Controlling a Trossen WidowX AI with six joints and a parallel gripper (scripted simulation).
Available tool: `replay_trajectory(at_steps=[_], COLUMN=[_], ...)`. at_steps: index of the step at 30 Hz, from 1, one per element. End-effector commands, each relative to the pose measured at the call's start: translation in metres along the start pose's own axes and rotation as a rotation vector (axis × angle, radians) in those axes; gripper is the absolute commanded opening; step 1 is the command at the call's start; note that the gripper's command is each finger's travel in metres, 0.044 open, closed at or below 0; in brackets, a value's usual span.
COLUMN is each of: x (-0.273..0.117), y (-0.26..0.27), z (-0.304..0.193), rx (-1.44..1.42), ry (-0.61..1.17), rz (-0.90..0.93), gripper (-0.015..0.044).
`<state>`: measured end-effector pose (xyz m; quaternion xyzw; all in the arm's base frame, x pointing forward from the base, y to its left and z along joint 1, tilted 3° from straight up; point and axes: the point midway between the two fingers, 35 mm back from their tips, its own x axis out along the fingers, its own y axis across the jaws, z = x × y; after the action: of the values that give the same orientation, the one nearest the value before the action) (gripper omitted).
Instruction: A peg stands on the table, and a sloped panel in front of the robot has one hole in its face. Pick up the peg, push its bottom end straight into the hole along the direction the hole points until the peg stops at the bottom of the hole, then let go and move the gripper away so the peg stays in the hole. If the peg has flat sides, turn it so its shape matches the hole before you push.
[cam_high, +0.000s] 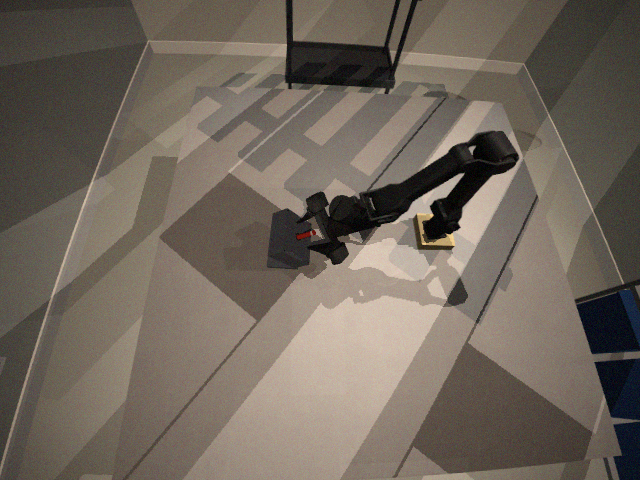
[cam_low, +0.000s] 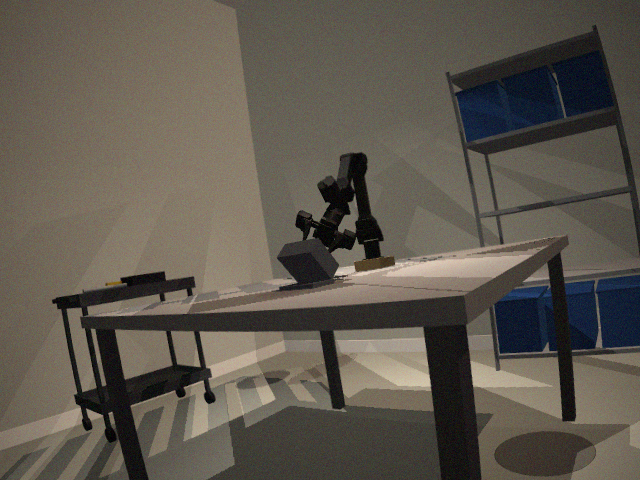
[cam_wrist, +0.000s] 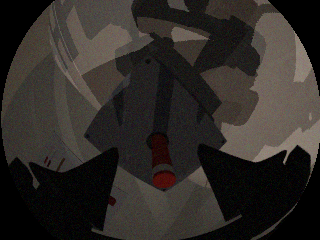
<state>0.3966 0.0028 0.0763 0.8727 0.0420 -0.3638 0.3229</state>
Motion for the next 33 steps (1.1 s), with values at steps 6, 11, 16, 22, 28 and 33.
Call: replay_trajectory(at_steps=[6,11,16,22,28,33], x=[-0.008,-0.014,-0.020,-0.027,-0.034,-0.040], y=[0.000,0.000,0.000,0.001,0.001,0.001], z=[-0.001,-0.002,-0.003,-0.004,-0.005,-0.005], rx=[-0.001,-0.002,-0.002,-0.003,-0.004,-0.004], ry=[-0.001,-0.001,-0.001,0.000,0.000,0.000], rz=[-0.002,-0.003,-0.003,-0.003,-0.004,-0.004], gripper=[0.0440,0.0440,0.0440,0.0440,0.0440,0.0440])
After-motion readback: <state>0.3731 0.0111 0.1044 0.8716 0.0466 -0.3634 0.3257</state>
